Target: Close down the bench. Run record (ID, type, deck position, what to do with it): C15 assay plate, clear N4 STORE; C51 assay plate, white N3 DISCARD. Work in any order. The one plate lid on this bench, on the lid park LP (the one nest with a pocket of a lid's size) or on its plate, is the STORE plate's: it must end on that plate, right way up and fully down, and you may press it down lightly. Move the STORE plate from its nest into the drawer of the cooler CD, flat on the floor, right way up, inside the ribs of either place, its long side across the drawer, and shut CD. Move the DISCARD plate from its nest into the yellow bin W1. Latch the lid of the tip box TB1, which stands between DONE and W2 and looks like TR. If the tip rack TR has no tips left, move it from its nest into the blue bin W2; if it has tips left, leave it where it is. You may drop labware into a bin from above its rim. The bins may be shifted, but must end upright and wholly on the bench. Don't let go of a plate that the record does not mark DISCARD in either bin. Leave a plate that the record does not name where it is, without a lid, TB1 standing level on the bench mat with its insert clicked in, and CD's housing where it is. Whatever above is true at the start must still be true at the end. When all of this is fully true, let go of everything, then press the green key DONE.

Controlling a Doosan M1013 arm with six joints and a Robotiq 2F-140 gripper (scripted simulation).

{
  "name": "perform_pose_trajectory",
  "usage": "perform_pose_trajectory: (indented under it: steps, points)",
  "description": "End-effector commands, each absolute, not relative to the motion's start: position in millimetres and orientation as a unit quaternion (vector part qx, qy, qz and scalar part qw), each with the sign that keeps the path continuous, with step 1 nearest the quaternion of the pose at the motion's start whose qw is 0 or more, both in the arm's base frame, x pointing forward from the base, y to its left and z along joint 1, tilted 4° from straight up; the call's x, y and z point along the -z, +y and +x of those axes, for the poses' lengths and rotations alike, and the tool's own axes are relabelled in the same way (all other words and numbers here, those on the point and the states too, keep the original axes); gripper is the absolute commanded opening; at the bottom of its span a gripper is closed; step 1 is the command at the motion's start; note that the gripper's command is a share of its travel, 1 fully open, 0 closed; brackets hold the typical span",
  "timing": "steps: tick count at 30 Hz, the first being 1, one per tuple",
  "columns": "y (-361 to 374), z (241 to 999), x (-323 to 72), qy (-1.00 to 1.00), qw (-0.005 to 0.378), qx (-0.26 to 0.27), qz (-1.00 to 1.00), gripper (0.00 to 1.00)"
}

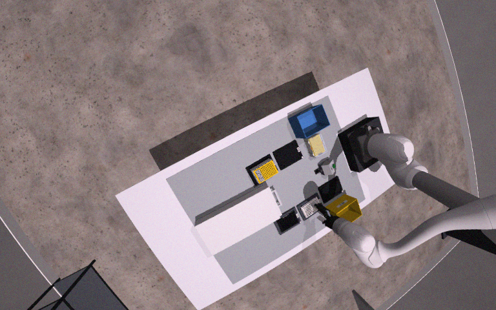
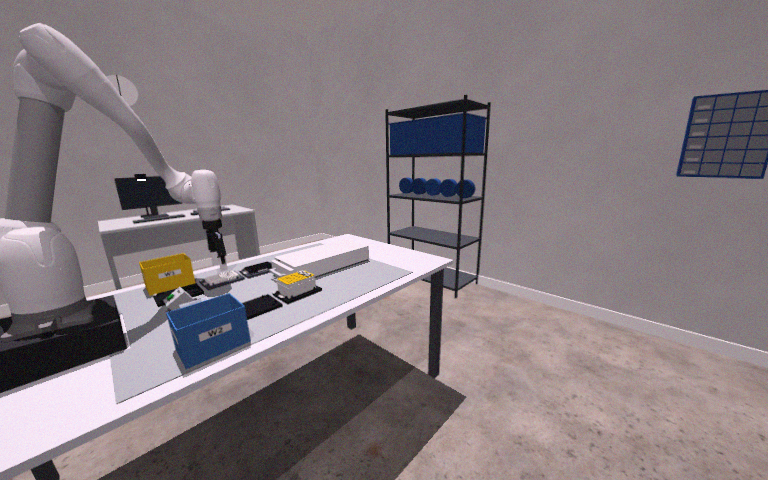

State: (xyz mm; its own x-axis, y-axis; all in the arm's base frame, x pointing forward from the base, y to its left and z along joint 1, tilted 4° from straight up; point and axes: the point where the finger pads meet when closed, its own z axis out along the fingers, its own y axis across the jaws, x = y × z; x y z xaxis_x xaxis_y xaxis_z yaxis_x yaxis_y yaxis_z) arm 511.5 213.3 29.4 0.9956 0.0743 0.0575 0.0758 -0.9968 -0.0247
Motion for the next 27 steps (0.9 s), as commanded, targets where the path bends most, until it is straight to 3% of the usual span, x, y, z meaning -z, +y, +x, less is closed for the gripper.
perform_pose_trajectory:
  steps: [1, 27]
  points:
    - [214, 512, -25, -0.038, 0.014, 0.028, -0.999, 0.66]
    - [214, 513, 3, -0.038, 0.014, 0.028, -0.999, 0.66]
